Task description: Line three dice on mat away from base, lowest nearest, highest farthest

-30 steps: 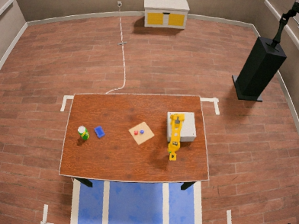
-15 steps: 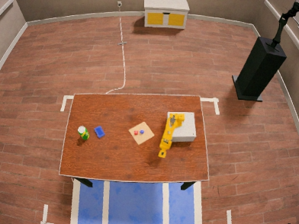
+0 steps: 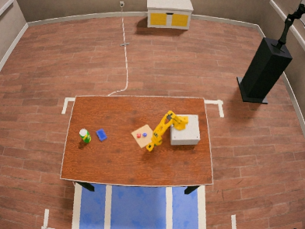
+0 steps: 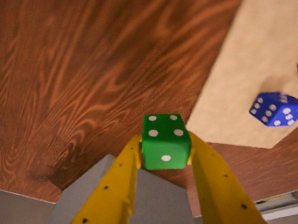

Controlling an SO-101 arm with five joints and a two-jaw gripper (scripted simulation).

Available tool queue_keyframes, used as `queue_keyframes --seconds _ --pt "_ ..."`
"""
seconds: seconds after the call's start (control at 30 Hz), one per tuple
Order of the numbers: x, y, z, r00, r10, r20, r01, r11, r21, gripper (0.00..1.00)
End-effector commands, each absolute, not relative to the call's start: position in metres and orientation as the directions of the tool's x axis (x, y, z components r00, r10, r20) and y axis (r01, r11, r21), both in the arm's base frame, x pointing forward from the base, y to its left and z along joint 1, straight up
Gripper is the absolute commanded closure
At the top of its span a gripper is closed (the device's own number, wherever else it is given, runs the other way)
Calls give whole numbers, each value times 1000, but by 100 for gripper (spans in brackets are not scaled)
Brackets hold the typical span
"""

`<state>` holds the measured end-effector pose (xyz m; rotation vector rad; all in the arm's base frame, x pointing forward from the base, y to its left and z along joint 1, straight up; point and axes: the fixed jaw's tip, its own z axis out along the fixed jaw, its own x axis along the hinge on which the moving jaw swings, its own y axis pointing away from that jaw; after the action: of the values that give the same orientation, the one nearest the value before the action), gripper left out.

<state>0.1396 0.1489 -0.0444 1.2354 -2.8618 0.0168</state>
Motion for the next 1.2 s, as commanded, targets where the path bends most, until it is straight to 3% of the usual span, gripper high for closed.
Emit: queue_keyframes --seconds 0.0,0.53,1.17 --pt "161 128 -42 -785 -620 4 -620 785 0 100" --pt "186 72 -43 -934 -358 4 -358 934 0 100" --pt "189 65 -39 -944 -329 -12 -329 944 -1 100"
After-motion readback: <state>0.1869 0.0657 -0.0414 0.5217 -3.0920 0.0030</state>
